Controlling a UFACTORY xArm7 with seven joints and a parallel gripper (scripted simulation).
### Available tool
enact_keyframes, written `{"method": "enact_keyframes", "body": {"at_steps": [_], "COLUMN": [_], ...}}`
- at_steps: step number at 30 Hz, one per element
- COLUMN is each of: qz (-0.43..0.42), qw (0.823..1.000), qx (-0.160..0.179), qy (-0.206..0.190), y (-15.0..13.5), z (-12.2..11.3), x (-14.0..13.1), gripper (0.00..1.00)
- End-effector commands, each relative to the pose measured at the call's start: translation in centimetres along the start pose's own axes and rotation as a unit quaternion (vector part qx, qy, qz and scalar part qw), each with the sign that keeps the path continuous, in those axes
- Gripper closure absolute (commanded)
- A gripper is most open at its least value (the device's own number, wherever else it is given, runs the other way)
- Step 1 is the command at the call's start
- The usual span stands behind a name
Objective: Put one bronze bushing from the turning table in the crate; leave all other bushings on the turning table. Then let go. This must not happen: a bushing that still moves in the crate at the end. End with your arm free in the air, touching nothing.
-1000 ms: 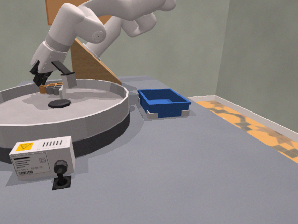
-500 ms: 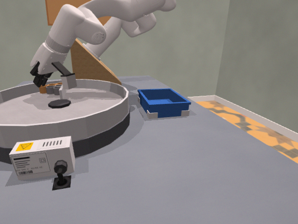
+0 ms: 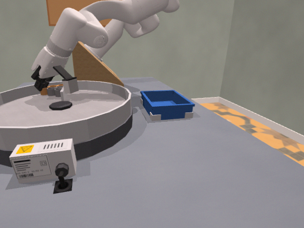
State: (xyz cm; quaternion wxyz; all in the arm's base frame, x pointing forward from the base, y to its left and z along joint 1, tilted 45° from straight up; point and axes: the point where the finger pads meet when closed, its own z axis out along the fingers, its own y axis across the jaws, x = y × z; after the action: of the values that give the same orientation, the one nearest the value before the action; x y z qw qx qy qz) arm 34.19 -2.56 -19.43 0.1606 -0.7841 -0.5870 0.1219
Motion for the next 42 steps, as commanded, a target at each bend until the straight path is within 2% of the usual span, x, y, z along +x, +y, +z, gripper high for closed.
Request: {"method": "enact_keyframes", "body": {"at_steps": [1, 3, 4, 42], "qz": [0.002, 0.002, 0.002, 0.002], "qw": [1.000, 1.000, 1.000, 1.000], "qx": [-0.002, -0.002, -0.002, -0.002], "qy": [0.000, 0.000, 0.000, 0.000], "y": [0.13, 0.13, 0.13, 0.13], "z": [-0.13, -0.13, -0.13, -0.13], "x": [-0.15, -0.15, -0.15, -0.15], "gripper": [0.86, 0.86, 1.00, 1.00]}}
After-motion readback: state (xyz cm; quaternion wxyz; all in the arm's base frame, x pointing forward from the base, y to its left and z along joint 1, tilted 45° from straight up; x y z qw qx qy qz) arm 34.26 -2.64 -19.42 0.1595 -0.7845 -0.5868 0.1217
